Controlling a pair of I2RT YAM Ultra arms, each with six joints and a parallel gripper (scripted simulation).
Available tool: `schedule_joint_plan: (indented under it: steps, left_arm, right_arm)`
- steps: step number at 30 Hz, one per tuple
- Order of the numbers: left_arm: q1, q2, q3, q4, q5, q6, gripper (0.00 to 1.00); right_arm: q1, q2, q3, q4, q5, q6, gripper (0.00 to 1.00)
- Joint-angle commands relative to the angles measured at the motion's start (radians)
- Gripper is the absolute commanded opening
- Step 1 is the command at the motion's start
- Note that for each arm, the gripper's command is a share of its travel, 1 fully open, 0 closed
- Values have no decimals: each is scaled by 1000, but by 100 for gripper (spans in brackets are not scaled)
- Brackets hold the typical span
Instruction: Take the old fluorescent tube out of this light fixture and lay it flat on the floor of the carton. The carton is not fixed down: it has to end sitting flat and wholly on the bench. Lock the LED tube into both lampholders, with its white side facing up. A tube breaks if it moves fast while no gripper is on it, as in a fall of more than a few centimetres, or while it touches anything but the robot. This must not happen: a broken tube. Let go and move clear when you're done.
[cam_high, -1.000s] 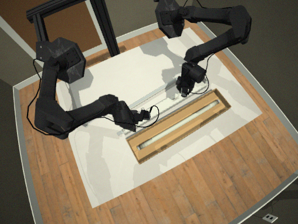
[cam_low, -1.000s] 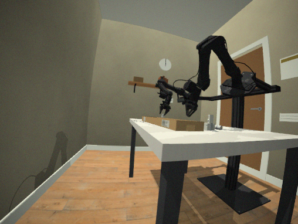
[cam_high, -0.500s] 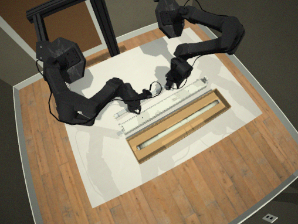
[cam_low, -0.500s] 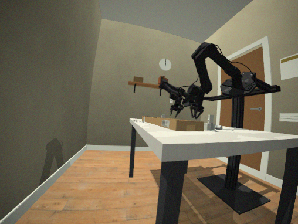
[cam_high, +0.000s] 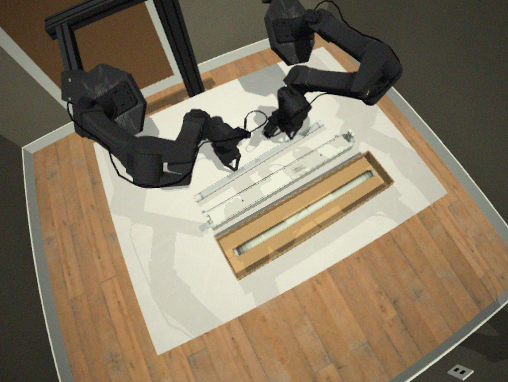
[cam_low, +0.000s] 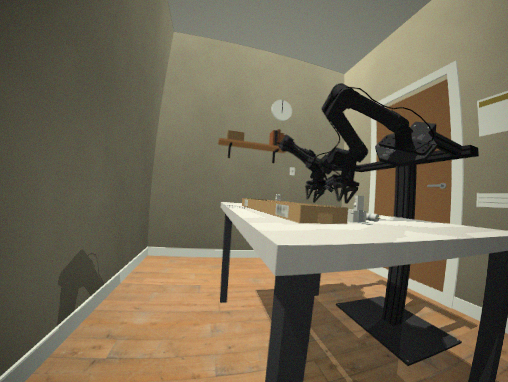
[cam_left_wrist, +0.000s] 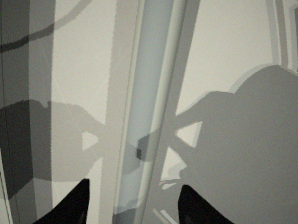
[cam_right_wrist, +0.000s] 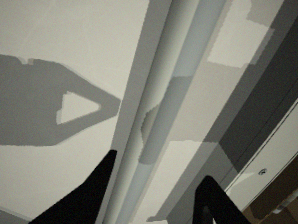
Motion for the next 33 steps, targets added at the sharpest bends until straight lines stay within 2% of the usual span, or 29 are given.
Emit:
schedule_joint_plan:
  steps: [1, 8, 12, 13, 16, 30, 33]
  left_arm:
    - [-26, 19, -22, 56, -12, 29, 49]
    - [-31, 29, -32, 19, 7, 10, 49]
    - [13, 55, 21, 76, 34, 60, 49]
    - [22, 64, 27, 82, 40, 67, 49]
    - [19, 67, 24, 66, 29, 48, 49]
    - [131, 180, 137, 148, 121, 163, 49]
    - [125, 181, 134, 143, 111, 150, 49]
  right_arm:
    - [26, 28, -24, 59, 24, -37, 49]
    - [37, 47, -13, 4, -8, -18, 49]
    - [39, 43, 4, 3, -7, -17, 49]
    - [-5, 66, 23, 64, -26, -61, 49]
    - [-4, 57, 16, 51, -16, -42, 49]
    - [-105, 128, 121, 119, -99, -168, 49]
    - [-98, 129, 122, 99, -90, -154, 49]
